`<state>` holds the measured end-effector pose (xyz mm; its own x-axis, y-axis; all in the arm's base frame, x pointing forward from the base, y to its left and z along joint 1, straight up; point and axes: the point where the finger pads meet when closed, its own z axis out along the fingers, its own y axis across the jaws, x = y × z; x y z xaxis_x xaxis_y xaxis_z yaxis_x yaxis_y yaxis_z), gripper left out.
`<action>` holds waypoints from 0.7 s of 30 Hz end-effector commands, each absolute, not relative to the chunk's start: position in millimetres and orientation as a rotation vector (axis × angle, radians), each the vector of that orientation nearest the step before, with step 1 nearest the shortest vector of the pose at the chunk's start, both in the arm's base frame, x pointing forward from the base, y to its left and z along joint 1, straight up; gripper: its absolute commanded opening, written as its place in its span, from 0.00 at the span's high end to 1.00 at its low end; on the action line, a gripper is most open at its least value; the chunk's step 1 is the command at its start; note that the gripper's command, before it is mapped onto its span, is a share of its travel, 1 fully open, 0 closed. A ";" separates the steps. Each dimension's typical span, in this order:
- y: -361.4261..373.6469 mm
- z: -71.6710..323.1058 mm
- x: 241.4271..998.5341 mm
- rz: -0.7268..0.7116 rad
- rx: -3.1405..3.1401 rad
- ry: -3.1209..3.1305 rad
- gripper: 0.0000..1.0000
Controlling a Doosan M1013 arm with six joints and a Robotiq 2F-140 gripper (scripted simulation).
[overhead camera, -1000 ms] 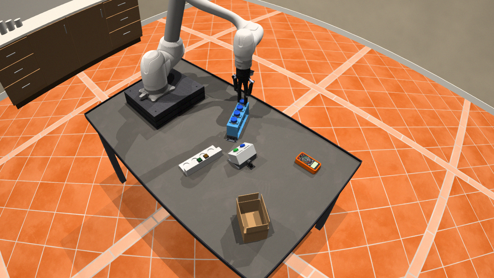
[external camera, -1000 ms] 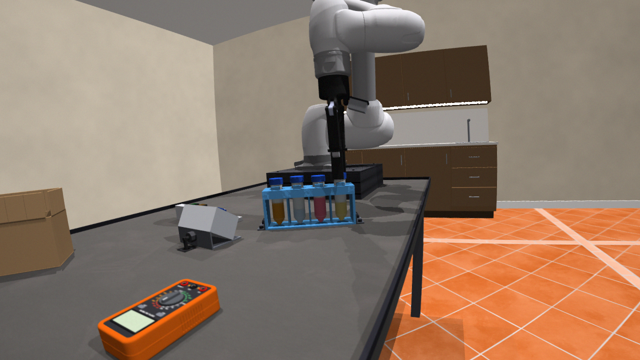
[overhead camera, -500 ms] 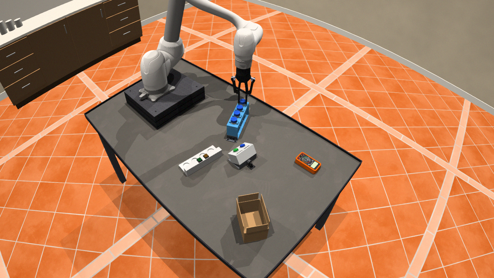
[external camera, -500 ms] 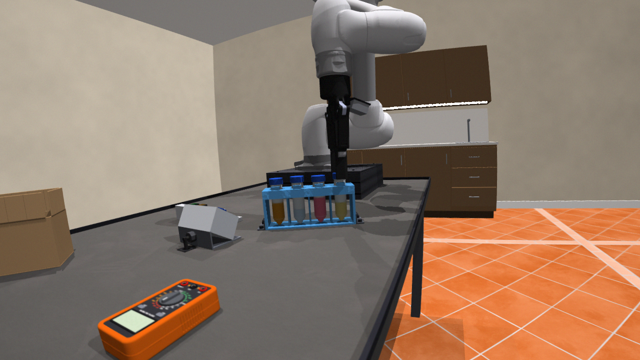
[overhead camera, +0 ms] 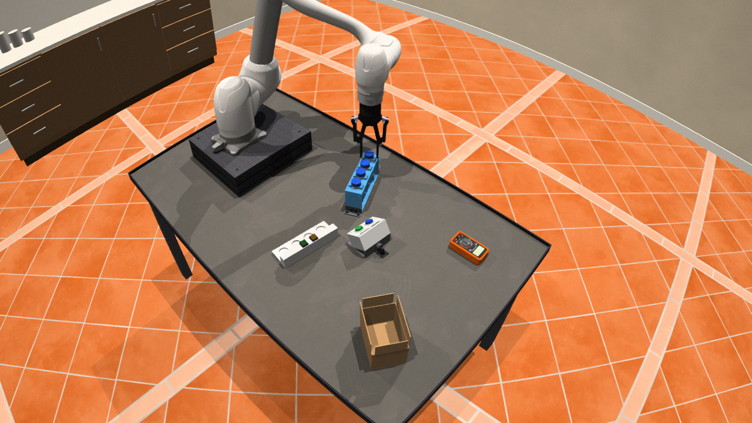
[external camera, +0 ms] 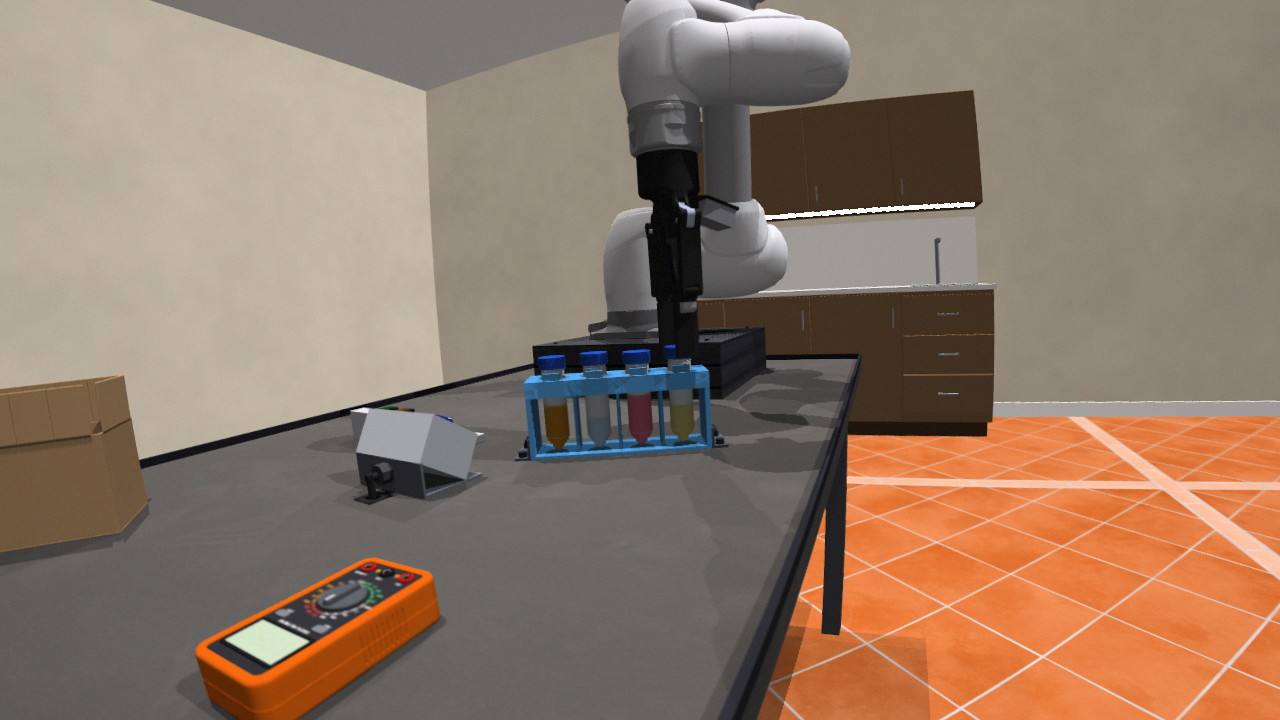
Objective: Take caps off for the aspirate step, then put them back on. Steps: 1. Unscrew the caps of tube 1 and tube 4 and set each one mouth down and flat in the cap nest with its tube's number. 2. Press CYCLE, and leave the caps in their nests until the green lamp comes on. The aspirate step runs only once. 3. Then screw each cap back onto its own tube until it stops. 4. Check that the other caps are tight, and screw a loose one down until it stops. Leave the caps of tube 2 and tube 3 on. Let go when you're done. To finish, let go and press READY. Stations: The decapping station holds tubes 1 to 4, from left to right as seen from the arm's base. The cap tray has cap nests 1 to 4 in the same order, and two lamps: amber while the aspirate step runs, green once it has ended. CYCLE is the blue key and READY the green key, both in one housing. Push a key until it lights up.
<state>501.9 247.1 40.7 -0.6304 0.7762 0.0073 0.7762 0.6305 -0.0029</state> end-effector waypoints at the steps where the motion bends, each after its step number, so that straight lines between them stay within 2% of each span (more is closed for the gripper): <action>1: 247.4 41.4 502.3 -0.003 -1.348 -2.830 0.59; 4: 247.3 42.8 502.3 -0.001 -1.690 -2.639 0.59; 20: 247.2 48.5 502.3 -0.001 -1.705 -2.629 0.59; 21: 247.2 48.5 502.3 -0.001 -1.705 -2.629 0.70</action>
